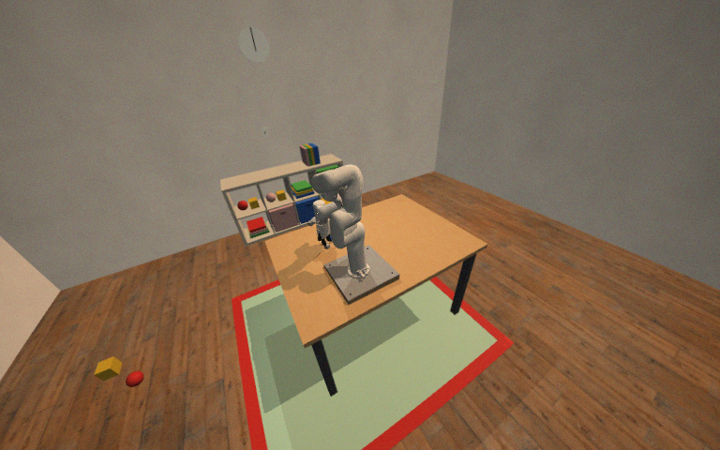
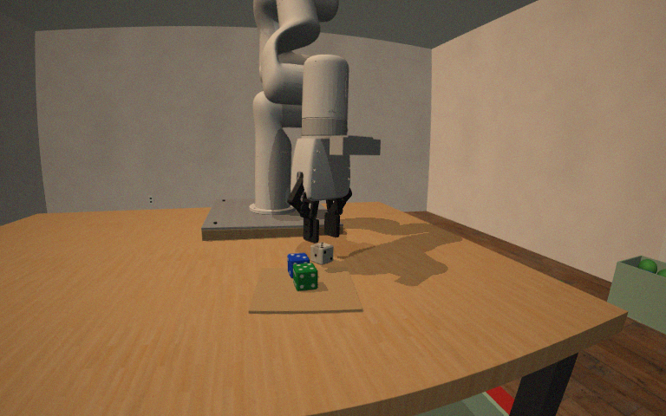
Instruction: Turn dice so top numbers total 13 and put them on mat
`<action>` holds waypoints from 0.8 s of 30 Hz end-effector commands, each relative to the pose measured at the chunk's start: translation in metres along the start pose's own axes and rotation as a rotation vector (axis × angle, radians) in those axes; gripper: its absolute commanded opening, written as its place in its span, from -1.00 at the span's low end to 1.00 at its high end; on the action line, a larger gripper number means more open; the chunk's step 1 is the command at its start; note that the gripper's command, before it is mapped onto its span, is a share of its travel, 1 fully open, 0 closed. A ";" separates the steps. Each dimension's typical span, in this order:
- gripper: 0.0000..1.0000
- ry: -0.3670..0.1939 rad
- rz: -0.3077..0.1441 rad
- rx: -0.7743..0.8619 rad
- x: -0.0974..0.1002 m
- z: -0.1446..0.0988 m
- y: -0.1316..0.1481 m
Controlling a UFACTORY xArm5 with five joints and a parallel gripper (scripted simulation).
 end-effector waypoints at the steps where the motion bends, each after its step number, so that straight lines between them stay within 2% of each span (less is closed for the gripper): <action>1: -0.05 0.003 -0.001 0.000 -0.002 0.001 0.000; 24: -0.05 0.003 -0.001 0.000 -0.004 0.001 0.000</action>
Point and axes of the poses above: the point where the finger pads meet when closed, its own x axis back along the fingers, its own y axis across the jaws, z = x × y, the point moved 1 cm from there along x, back along the fingers, and after that the axes turned 7 degrees about -x, right-handed, at the moved point
